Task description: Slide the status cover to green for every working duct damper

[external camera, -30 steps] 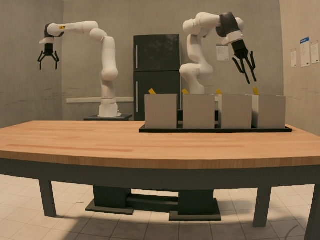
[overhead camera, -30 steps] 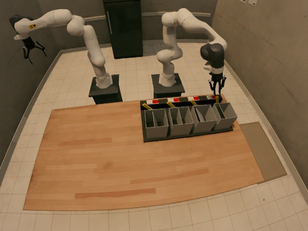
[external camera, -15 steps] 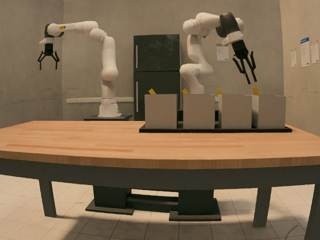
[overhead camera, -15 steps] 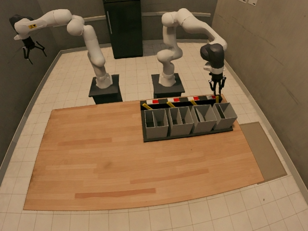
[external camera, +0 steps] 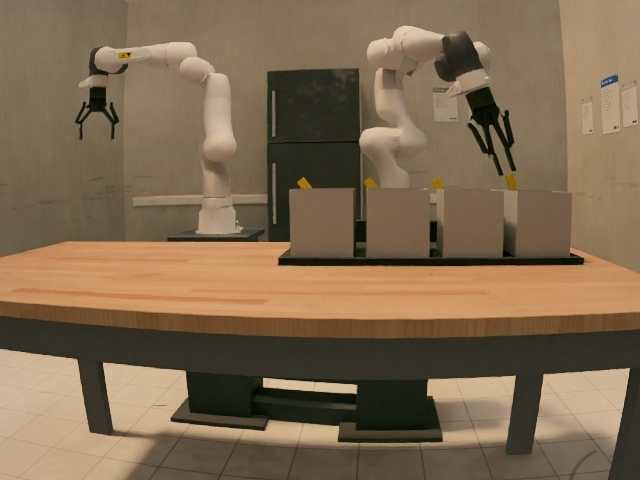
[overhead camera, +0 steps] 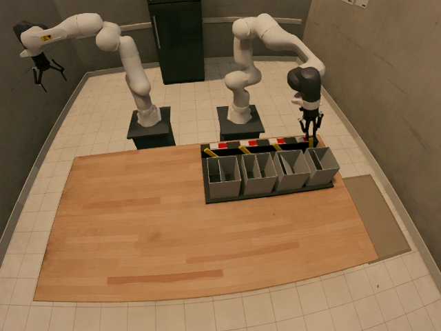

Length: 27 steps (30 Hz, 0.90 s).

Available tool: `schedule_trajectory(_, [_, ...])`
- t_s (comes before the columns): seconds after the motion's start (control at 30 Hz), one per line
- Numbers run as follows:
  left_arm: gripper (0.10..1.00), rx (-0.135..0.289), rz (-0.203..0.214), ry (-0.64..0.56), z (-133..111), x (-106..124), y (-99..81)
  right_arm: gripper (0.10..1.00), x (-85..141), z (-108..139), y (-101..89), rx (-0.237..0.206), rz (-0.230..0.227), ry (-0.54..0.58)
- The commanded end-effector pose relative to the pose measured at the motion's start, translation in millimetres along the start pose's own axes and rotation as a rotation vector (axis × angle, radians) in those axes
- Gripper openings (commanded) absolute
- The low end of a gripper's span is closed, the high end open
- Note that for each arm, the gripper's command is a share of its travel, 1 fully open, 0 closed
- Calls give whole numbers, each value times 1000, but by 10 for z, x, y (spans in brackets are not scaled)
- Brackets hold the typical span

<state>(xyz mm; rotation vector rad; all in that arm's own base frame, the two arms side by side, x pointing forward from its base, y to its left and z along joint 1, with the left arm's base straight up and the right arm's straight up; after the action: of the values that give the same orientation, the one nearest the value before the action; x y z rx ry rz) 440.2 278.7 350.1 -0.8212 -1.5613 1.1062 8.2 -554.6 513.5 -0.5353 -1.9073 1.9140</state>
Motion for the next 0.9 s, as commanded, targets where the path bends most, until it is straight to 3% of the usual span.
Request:
schedule_trajectory(0.0, [303,-9,-3,-6,-23,12,99,1000,0,-2,6,-4,1,-5])
schedule_trajectory(0.57, [303,-9,-3,-6,-33,17,479,1000,0,-2,6,-4,1,-5])
schedule_trajectory(0.87, [303,-9,-3,-6,-35,18,580,1000,0,-2,6,-4,1,-5])
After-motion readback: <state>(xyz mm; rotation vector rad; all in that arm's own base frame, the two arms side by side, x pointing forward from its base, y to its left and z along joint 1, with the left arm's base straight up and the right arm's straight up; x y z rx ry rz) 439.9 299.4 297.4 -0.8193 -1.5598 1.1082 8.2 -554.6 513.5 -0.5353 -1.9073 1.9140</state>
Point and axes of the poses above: on each arm, the point where the finger pads meet when closed, its own y axis out along the fingers, its own x axis across the jaws, z = x × y, the point moved 10 cm from there along -y, back along the fingers, and after that the axes turned 13 degrees about -y, right-handed, at the moved point
